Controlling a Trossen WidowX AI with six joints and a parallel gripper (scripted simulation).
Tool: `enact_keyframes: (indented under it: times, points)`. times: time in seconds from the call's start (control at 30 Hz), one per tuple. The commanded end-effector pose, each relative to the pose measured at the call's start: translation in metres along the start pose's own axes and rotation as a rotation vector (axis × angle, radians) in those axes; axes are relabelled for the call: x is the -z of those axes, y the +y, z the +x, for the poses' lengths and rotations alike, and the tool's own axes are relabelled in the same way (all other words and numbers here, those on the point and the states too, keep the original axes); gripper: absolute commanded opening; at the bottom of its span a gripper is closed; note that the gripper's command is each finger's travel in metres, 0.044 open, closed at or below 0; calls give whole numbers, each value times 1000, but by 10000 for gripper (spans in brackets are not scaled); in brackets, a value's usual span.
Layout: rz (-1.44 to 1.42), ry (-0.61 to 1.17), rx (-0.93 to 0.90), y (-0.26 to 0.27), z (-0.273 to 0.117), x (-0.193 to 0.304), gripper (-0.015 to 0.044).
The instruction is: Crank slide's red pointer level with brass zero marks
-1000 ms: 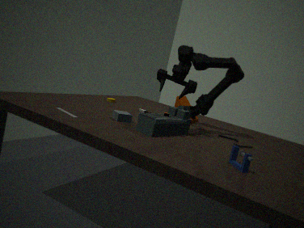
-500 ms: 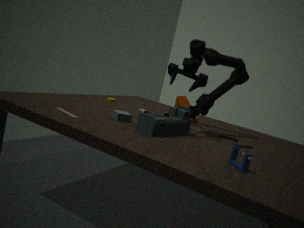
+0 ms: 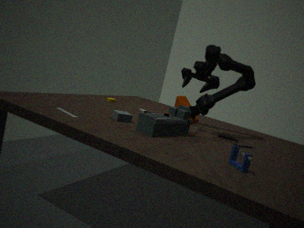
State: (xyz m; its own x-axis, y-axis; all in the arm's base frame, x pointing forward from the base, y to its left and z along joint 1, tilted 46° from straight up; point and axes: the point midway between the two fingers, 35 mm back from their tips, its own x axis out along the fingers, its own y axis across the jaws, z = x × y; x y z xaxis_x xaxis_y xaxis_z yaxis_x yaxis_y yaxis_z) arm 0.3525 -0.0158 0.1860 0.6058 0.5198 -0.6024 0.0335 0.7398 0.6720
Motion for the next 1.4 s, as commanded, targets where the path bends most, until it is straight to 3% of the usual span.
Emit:
enact_keyframes:
  times: [0.0, 0.3, 1.37]
  points:
    - [64, -5, 32, 1, -9, 17, 440]
    - [116, -17, 56, 3, -17, 31, 440]
    - [115, -16, 56, 7, 34, 77, 440]
